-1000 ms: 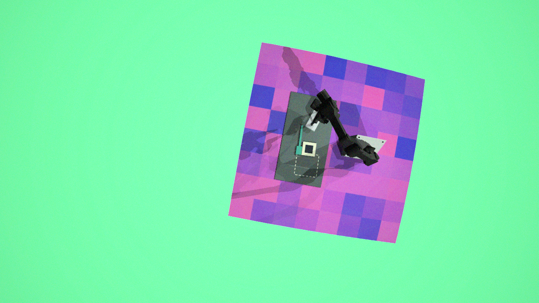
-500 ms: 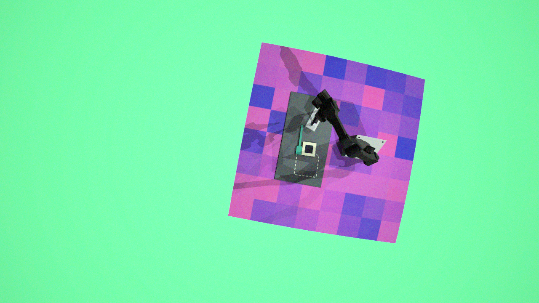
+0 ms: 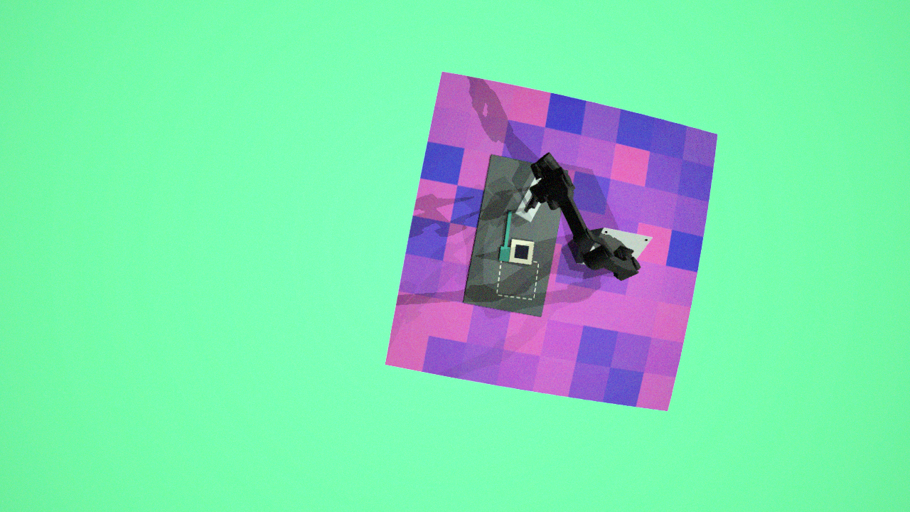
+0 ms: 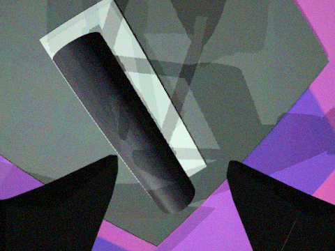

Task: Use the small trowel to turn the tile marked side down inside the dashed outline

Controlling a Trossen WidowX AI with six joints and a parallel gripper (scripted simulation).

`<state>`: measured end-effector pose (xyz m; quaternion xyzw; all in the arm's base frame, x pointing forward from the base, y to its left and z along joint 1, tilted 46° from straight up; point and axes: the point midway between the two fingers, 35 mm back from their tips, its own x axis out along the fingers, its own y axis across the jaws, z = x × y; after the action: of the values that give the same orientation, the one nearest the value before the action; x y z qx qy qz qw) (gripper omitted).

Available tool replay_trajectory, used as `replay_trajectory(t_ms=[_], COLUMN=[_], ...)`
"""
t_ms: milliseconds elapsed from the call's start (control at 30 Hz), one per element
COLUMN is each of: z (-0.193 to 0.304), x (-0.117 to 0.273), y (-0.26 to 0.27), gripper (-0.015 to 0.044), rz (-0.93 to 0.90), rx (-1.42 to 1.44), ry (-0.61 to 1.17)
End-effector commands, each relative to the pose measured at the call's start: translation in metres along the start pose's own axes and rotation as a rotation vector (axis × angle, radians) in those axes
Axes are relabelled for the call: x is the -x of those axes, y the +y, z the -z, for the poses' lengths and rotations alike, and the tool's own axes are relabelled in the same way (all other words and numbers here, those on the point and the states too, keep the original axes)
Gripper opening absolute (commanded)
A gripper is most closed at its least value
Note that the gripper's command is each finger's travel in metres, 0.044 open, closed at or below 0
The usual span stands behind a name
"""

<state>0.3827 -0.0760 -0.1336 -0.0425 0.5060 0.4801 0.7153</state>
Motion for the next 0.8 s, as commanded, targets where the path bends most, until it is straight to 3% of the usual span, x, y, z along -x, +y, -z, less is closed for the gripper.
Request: replay_trajectory(t_ms=[0, 767], z=[-0.002, -0.001], x=[0.001, -0.009], y=[-0.002, -0.008], gripper=[0.03, 0.03], rz=[0.035, 0.193], rx=[-0.088, -0.777], ry=[-0.015, -0.188])
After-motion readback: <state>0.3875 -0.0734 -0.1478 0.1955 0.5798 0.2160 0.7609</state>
